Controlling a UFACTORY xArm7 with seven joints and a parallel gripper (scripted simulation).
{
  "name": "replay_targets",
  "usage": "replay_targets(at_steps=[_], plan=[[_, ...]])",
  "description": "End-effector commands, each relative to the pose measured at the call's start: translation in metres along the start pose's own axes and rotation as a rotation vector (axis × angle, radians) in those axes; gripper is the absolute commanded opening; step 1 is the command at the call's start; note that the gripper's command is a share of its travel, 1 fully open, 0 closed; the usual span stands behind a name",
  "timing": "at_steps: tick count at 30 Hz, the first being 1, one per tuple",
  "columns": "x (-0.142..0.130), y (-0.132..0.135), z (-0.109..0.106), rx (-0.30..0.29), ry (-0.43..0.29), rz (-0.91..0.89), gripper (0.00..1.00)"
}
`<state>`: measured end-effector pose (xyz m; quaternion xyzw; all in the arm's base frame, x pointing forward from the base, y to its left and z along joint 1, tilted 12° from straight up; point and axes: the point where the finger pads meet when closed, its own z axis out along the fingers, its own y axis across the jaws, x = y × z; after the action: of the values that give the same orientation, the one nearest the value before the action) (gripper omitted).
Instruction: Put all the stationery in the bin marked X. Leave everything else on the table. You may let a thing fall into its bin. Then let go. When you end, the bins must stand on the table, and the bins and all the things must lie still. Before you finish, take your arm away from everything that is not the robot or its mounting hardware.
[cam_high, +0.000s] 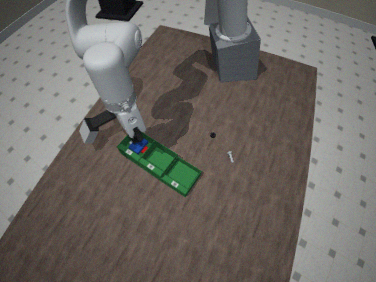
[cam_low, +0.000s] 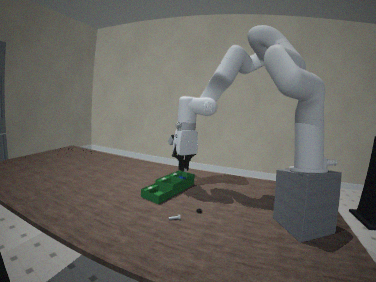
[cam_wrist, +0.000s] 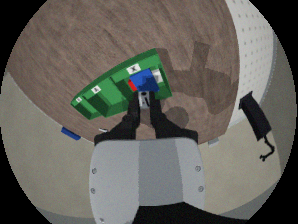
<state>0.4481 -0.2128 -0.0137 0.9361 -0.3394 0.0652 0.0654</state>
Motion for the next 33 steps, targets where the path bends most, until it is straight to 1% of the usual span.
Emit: replay_targets(at_steps=[1,8,10,11,14,25,27,28,33], plan=[[0.0017,-0.0004,-0.0013,-0.001,0.009,0.156,0.00],[0.0017,-0.0004,-0.0013,0.004,0.002,0.381,0.00],[0.0017,-0.0004,-0.0013,0.004,0.002,0.381,0.00],[0.0017,-0.0004,-0.0013,0.006,0.000,0.473,0.00],[0.0018,-0.0004,-0.0013,0.007,-0.002,0.535,0.00],[0.0020,-0.0002,-0.0013,0.010,-0.007,0.887,0.00],[0.0020,-0.0002,-0.0013,0.010,-0.007,0.887,0.00],[0.0020,-0.0002,-0.0013,0.009,-0.004,0.979,0.00],[0.0021,-0.0002,-0.0013,0.006,0.004,1.100,0.00]])
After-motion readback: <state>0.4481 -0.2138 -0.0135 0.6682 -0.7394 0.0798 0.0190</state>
